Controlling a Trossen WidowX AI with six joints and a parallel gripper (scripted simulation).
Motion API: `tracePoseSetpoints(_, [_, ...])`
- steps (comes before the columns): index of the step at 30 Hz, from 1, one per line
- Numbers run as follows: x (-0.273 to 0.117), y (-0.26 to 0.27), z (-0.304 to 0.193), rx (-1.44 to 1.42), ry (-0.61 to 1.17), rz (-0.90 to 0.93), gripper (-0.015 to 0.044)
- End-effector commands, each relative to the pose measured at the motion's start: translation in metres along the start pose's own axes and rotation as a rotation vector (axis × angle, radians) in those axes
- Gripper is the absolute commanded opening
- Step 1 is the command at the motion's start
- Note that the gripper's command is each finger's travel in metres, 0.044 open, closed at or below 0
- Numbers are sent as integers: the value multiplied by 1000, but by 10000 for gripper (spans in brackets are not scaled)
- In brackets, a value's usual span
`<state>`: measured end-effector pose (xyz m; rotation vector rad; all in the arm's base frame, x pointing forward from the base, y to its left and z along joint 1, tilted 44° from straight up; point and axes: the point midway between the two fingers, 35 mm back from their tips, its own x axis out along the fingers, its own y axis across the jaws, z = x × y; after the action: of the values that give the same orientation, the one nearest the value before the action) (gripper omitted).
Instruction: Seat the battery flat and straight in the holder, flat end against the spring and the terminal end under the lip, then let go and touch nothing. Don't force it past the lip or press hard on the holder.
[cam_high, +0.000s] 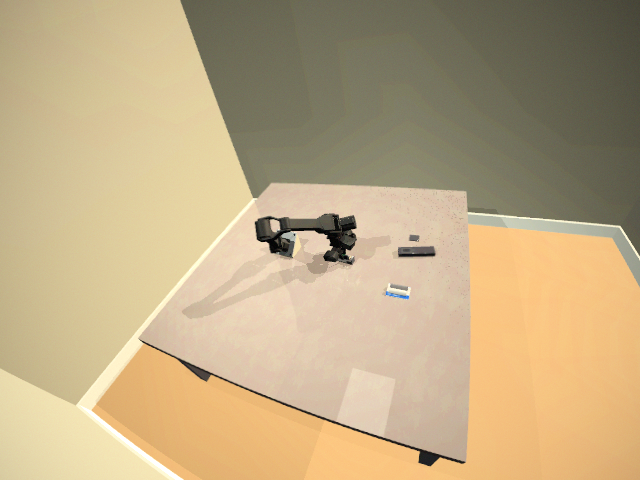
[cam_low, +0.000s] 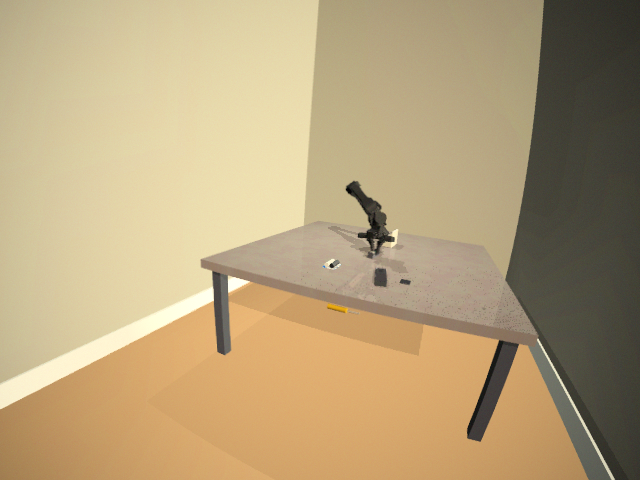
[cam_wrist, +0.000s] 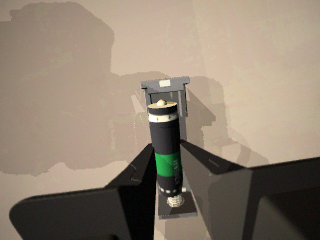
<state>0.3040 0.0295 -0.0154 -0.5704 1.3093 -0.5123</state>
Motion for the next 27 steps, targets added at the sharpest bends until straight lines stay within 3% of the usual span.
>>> tracePoseSetpoints(1, [2,0,-4,-4,37,1,61])
tracePoseSetpoints(27, [4,-3,3,7,146,1,61])
